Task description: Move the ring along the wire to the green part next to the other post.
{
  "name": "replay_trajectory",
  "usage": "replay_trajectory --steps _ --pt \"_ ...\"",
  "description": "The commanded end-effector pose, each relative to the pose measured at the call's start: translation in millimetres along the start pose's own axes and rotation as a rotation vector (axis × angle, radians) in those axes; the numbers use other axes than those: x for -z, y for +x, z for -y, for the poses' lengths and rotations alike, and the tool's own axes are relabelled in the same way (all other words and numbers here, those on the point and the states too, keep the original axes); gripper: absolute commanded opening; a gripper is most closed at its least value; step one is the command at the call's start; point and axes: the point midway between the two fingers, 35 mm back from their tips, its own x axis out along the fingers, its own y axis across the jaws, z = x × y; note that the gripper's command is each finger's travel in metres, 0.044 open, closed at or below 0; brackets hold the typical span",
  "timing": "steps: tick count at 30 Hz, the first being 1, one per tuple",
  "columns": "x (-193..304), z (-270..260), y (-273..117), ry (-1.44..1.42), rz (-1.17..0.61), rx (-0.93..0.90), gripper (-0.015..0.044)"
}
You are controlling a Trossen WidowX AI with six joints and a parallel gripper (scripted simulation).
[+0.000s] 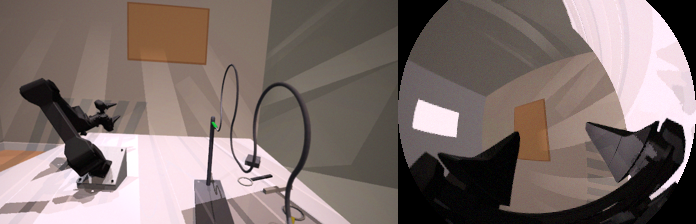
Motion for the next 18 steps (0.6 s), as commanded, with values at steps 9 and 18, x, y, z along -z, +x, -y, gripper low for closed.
replay_trajectory --steps 9,18 --pt "-20 -12 32 -0.074 0.080 0.046 0.0164" --pt "-38 -32 84 -0.130 0.117 0.146 0.0160"
